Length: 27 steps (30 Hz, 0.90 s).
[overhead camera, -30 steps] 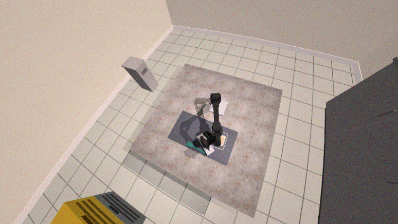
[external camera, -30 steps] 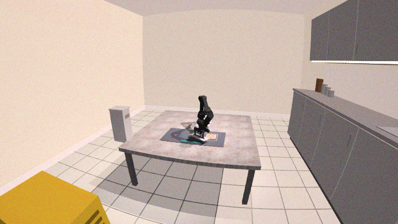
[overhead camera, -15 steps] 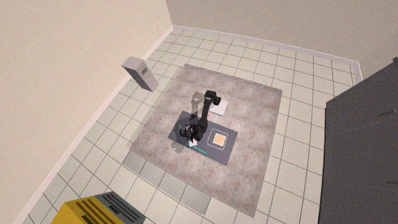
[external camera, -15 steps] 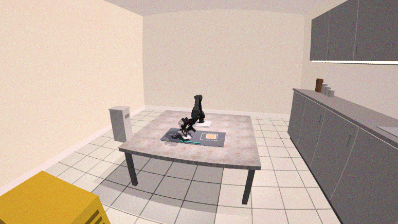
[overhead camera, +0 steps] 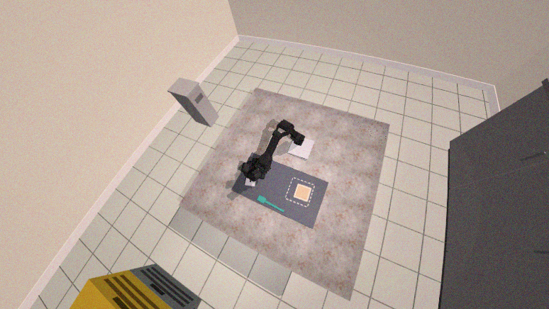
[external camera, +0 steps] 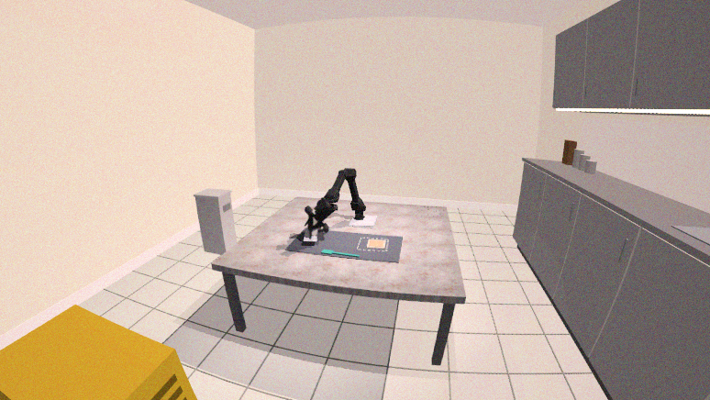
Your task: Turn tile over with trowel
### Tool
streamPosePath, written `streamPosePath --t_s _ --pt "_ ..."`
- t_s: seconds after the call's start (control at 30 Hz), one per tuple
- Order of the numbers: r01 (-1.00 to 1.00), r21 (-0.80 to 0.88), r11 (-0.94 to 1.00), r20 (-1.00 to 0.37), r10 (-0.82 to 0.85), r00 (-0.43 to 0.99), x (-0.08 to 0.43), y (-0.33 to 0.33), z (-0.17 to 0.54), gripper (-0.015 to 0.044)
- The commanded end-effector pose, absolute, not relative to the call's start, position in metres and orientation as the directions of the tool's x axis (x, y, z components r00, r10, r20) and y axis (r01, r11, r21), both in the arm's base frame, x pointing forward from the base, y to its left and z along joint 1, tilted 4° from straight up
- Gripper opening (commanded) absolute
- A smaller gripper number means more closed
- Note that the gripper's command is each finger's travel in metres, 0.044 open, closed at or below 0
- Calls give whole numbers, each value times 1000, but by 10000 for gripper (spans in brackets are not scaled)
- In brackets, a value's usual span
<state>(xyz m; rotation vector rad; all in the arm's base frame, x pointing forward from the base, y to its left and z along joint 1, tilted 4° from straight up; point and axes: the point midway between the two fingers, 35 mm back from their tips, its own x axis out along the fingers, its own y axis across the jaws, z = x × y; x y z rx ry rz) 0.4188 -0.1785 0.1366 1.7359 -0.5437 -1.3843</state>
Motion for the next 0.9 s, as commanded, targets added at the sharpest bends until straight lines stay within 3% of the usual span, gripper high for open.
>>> streamPosePath --t_s 0.0,0.87 --pt "128 816 -564 -575 -767 285 413 -187 141 0" --pt "129 816 -564 -575 -767 285 416 -189 104 0"
